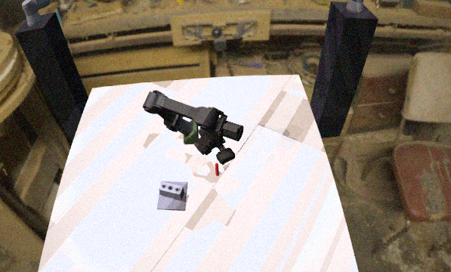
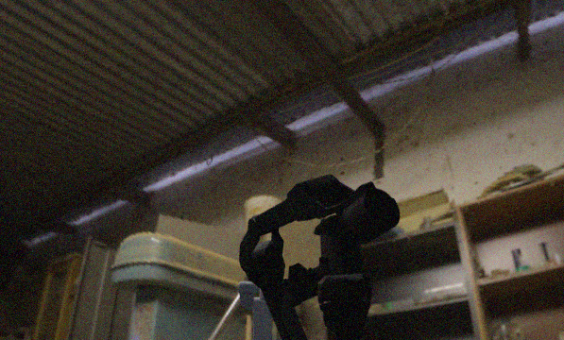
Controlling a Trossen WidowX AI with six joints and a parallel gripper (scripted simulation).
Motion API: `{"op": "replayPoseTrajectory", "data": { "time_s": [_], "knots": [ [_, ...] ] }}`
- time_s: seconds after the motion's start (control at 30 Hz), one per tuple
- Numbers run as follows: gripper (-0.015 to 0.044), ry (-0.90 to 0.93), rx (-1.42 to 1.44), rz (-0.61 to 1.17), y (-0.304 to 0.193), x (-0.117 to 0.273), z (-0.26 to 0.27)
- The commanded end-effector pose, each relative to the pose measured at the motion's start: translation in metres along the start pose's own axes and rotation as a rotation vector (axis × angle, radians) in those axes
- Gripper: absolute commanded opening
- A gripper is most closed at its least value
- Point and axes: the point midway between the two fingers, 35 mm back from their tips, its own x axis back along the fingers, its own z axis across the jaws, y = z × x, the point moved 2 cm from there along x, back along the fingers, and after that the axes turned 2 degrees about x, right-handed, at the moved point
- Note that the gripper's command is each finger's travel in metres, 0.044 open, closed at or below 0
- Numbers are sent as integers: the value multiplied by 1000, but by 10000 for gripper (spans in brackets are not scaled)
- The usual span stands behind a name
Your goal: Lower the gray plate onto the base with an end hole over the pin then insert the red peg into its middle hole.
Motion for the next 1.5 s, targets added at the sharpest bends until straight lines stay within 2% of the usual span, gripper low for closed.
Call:
{"op": "replayPoseTrajectory", "data": {
  "time_s": [0.0,1.47],
  "knots": [
    [440,-16,2,-7,2,-24,-3],
    [440,-16,1,-10,4,-96,-6]
  ]
}}
